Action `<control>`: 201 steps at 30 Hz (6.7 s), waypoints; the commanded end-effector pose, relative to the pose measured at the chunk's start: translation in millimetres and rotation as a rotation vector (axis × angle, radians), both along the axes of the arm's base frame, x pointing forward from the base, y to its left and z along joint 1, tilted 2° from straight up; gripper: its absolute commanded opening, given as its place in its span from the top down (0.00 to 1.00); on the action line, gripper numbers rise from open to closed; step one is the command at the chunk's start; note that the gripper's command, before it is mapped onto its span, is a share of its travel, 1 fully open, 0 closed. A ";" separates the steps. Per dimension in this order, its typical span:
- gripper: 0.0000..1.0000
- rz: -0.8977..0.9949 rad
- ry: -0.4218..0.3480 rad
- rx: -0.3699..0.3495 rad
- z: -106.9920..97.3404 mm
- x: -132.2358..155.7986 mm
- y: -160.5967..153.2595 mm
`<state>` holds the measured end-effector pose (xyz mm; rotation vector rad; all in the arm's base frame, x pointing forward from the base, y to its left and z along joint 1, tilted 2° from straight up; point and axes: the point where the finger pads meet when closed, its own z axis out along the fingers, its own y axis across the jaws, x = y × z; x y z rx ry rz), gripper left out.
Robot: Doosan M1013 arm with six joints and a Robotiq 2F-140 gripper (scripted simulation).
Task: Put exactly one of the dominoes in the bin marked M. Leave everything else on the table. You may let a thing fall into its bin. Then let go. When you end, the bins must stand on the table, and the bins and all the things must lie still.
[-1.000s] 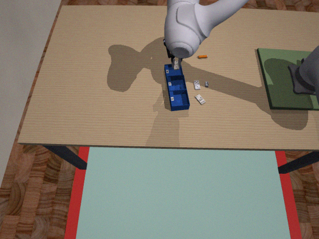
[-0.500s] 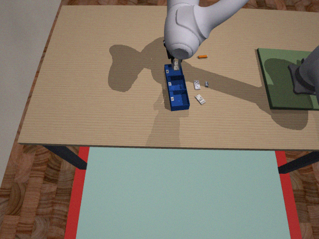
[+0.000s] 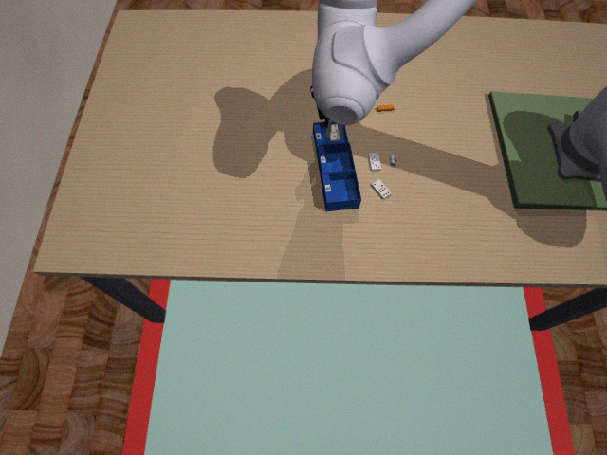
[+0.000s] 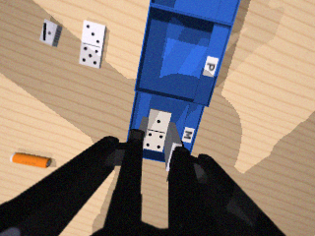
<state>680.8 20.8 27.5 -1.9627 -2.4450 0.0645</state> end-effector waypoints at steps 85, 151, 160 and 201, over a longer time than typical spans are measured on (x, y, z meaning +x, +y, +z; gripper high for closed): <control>0.00 0.000 0.000 0.000 83.1 2.5 2.3; 0.00 0.000 0.000 0.000 153.9 4.7 4.3; 0.00 0.000 0.000 0.000 153.9 4.7 4.3; 0.00 0.000 0.000 0.000 153.9 4.7 4.3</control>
